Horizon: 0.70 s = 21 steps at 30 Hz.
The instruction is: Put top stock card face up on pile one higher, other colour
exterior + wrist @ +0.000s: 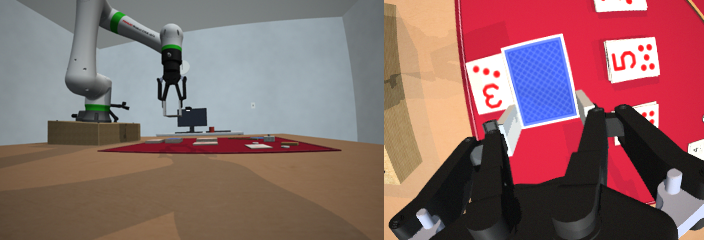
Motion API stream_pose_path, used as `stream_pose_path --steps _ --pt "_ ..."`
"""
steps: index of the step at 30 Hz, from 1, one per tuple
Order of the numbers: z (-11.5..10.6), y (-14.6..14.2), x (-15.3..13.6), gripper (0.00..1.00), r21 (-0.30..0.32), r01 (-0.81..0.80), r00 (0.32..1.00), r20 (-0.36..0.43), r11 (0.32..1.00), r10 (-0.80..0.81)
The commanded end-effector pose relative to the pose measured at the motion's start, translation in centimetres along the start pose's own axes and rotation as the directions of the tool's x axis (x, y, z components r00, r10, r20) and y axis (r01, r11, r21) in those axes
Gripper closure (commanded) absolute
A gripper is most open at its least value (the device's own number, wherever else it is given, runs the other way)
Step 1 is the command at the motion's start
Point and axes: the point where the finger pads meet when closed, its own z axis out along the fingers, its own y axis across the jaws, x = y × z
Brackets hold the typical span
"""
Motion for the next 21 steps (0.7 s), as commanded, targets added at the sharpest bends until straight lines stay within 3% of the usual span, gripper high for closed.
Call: stream_pose_path --steps 1,10,21 --pt "0.0 0.0 0.0 0.6 -0.001 0.0 1.0 0.0 1.0 0.0" --pt "0.0 0.1 0.8 0.6 -0.001 0.0 1.0 0.0 1.0 0.0" --pt "0.0 0.3 6.7 0.6 -0.001 0.0 1.0 0.0 1.0 0.0"
